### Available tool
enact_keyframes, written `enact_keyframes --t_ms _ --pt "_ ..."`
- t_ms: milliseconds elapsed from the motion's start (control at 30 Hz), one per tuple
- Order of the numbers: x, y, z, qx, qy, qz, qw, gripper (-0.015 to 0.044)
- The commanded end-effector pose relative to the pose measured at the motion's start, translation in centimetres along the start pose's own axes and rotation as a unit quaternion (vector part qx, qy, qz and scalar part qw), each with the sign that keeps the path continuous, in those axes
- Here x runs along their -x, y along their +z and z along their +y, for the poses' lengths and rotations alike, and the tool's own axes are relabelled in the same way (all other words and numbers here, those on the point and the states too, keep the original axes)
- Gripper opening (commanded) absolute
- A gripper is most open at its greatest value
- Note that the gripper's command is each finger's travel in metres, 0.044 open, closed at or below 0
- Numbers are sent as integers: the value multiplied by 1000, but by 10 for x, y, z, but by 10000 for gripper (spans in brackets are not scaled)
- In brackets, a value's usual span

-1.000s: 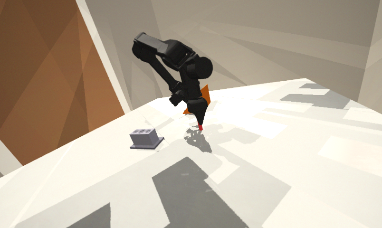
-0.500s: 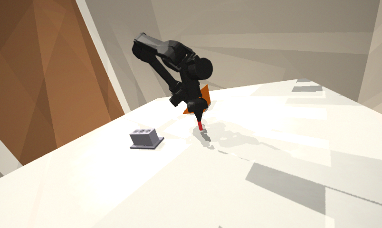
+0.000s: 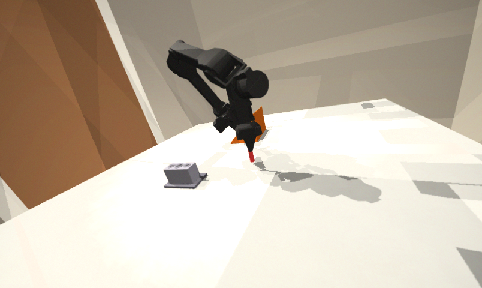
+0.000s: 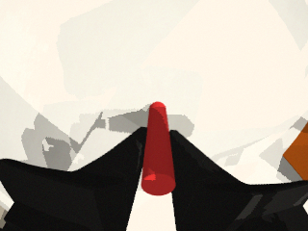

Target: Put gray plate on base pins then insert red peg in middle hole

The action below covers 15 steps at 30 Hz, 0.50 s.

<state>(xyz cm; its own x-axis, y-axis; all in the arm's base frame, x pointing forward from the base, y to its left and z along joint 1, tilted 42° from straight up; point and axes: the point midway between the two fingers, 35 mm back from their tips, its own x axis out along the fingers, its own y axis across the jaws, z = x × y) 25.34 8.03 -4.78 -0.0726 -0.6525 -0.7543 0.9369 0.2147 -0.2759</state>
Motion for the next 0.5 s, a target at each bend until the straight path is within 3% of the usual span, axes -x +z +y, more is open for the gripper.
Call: enact_keyframes --t_ms 0,467 --pt "13 -1 3 -2 4 3 1000 0" --pt "58 -1 7 -2 4 4 1000 0"
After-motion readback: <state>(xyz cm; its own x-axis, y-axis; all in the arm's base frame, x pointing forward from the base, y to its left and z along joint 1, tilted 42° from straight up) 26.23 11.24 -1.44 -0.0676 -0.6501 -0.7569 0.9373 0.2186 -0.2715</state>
